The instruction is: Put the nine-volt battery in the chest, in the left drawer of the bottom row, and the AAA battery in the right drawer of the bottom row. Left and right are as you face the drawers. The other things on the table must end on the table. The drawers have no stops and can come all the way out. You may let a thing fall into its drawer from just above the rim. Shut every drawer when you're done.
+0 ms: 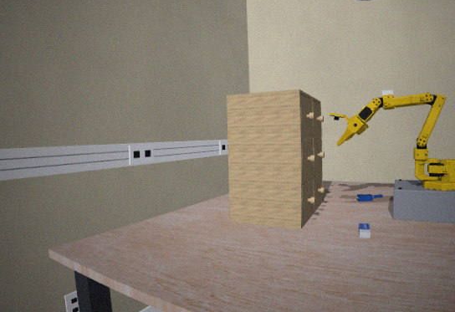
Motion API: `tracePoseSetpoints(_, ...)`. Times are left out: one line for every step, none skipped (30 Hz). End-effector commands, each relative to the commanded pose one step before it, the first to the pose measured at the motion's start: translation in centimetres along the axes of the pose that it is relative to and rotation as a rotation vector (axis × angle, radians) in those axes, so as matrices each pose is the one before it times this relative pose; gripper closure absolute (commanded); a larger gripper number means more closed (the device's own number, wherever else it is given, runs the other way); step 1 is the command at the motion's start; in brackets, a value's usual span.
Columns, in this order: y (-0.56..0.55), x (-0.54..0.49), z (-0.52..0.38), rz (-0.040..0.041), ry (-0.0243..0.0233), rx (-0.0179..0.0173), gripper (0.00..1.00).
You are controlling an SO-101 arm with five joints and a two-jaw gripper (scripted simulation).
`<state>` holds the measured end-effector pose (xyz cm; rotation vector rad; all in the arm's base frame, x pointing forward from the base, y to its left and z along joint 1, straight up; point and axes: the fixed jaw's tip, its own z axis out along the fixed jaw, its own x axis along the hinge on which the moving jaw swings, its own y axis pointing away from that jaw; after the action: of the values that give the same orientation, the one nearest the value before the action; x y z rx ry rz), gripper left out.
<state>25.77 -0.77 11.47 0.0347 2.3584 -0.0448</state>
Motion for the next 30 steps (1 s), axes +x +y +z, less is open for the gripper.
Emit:
tracePoseSetpoints(1.853,3.024,-1.9071,-0.07188,0.06969,-0.05692,0.50)
tracePoseSetpoints(0.385,0.714,-0.1878,-0.01241,0.02090,-0.01141,0.50)
tracePoseSetpoints(0.374,0.722,-0.1639,-0.01263,0.02090,-0.01115,0.50)
tracePoseSetpoints(0.000,0.000,0.0000,0.00000,0.00000,0.00000,0.50)
tracePoseSetpoints(0.000,0.000,0.0000,0.00000,0.00000,0.00000,0.50)
tracePoseSetpoints(0.364,0.729,-0.1395,-0.01285,0.02092,-0.01087,0.50)
tracePoseSetpoints(0.354,0.734,-0.1150,-0.01305,0.02092,-0.01060,0.50)
tracePoseSetpoints(0.343,0.739,-0.0901,-0.01326,0.02095,-0.01032,0.50)
tracePoseSetpoints(0.333,0.741,-0.0653,-0.01345,0.02095,-0.01003,0.50)
tracePoseSetpoints(0.212,0.742,-0.0368,-0.00842,0.02112,-0.00638,0.50)
tracePoseSetpoints(0.033,0.741,-0.0076,0.00000,0.02135,-0.00095,0.50)
tracePoseSetpoints(0.020,0.457,0.0215,0.00000,0.00379,-0.00017,0.50)
tracePoseSetpoints(0.014,0.315,0.0391,0.00000,-0.00487,0.00022,0.50)
tracePoseSetpoints(0.014,0.312,0.0529,0.00000,-0.00485,0.00022,0.50)
tracePoseSetpoints(0.014,0.308,0.0664,0.00000,-0.00487,0.00022,0.50)
tracePoseSetpoints(0.014,0.304,0.0800,0.00000,-0.00485,0.00022,0.50)
tracePoseSetpoints(0.013,0.299,0.0933,0.00000,-0.00487,0.00022,0.50)
tracePoseSetpoints(0.019,0.425,0.1909,0.00000,0.00653,-0.00029,0.50)
tracePoseSetpoints(0.033,0.728,0.3782,0.00000,0.03254,-0.00145,0.50)
tracePoseSetpoints(0.000,0.004,0.0022,0.00000,0.00019,-0.00001,0.50)
tracePoseSetpoints(0.000,0.000,0.0000,0.00000,0.00000,0.00000,0.50)
tracePoseSetpoints(0.000,0.000,0.0000,0.00000,0.00000,0.00000,0.50)
tracePoseSetpoints(0.000,0.000,0.0000,0.00000,-0.00001,0.00000,0.50)
tracePoseSetpoints(0.000,0.000,0.0000,0.00000,0.00001,0.00000,0.50)
tracePoseSetpoints(0.000,0.000,0.0000,0.00000,-0.00001,0.00000,0.50)
tracePoseSetpoints(0.000,0.000,0.0000,0.00000,0.00001,0.00000,0.50)
tracePoseSetpoints(0.000,0.000,0.0000,0.00000,-0.00001,0.00000,0.50)
tracePoseSetpoints(0.000,0.000,0.0000,0.00000,0.00001,0.00000,0.50)
tracePoseSetpoints(0.000,0.000,0.0000,0.00000,-0.00001,0.00000,0.50)
tracePoseSetpoints(0.000,0.000,0.0000,0.00000,0.00001,0.00000,0.50)
